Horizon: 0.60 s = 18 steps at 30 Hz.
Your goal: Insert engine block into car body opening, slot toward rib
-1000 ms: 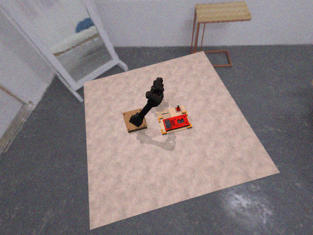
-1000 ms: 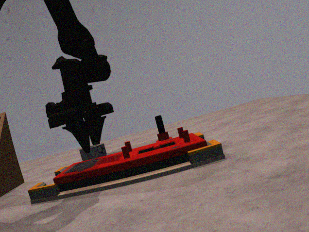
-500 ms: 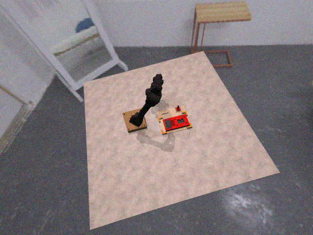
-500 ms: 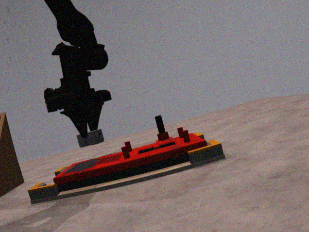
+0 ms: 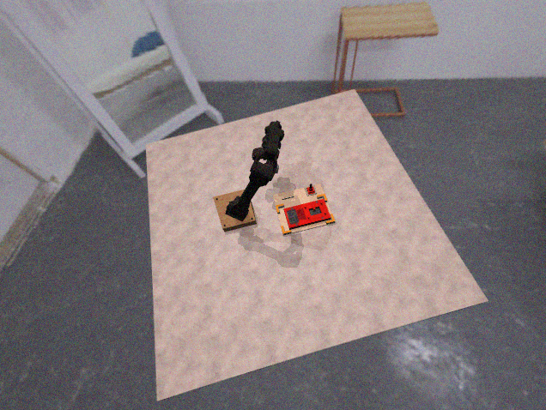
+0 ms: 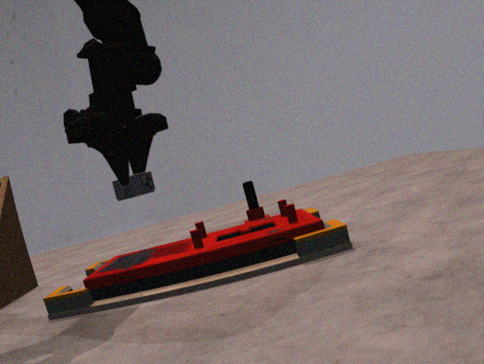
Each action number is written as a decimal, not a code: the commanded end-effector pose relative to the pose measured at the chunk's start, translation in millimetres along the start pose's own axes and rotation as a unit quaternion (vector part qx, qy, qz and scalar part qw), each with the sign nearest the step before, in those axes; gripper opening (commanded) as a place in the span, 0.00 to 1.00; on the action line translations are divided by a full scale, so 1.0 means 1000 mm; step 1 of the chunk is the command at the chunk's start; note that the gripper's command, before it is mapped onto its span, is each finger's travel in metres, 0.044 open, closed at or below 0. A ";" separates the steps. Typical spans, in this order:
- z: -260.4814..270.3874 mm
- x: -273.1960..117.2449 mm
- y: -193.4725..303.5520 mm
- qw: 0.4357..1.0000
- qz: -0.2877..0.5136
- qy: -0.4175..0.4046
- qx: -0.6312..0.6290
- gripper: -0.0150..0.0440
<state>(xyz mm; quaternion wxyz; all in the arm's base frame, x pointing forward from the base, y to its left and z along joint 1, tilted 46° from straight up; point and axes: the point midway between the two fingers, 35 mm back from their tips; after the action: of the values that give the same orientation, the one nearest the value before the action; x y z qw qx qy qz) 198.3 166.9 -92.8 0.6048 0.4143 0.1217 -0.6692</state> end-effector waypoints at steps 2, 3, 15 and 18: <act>-0.001 -0.019 0.000 1.000 0.000 0.007 0.004 0.25; 0.000 -0.022 0.000 1.000 0.000 0.007 0.004 0.25; 0.005 -0.045 0.000 1.000 -0.001 0.007 0.013 0.25; 0.005 -0.045 0.007 0.999 -0.004 0.009 0.050 0.25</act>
<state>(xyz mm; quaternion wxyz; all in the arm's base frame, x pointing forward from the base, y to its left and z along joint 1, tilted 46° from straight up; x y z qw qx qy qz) 193.2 193.5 -59.9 0.5952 0.4290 0.1099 -0.6705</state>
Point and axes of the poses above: the point midway between the two fingers, 35 mm back from their tips, its own x axis out along the fingers, its own z axis across the jaws, y = z × x, and after that the axes turned 4 degrees about x, right-handed
